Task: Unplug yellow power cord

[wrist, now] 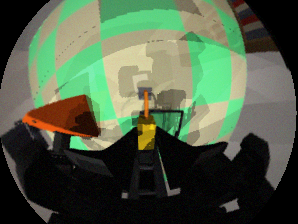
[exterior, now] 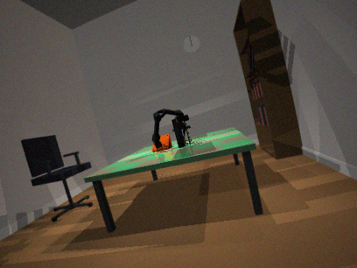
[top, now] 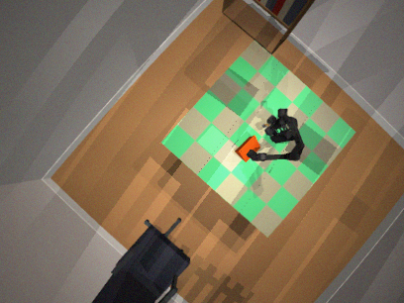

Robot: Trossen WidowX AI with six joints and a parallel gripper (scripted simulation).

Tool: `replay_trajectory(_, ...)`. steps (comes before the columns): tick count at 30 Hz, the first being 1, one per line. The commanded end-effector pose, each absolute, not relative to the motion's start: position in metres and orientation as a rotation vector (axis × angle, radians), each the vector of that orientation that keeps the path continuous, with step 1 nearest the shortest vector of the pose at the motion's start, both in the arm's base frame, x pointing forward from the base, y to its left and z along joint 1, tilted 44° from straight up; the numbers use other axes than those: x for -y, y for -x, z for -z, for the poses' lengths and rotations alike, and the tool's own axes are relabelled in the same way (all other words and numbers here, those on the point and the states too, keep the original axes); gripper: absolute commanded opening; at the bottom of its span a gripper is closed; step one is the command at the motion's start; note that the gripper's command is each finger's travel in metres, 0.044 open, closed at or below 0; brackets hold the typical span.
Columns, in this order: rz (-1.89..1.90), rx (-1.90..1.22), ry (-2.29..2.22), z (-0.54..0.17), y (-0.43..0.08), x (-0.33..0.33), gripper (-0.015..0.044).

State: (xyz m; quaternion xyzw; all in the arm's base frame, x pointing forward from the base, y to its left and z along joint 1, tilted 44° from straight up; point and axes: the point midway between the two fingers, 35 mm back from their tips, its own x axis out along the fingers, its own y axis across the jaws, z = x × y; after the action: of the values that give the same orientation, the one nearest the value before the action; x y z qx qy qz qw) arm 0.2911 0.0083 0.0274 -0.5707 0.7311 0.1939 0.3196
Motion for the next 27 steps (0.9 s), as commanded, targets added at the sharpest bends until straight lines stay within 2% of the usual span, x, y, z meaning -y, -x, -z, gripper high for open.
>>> replay_trajectory(1,-0.535,-1.871,1.473,-0.014,-0.301,-0.029,0.0)
replay_trajectory(12,-0.537,-1.872,1.474,-0.004,-0.306,-0.043,0.0)
replay_trajectory(27,-0.538,-1.875,1.478,-0.004,-0.305,-0.04,0.0394)
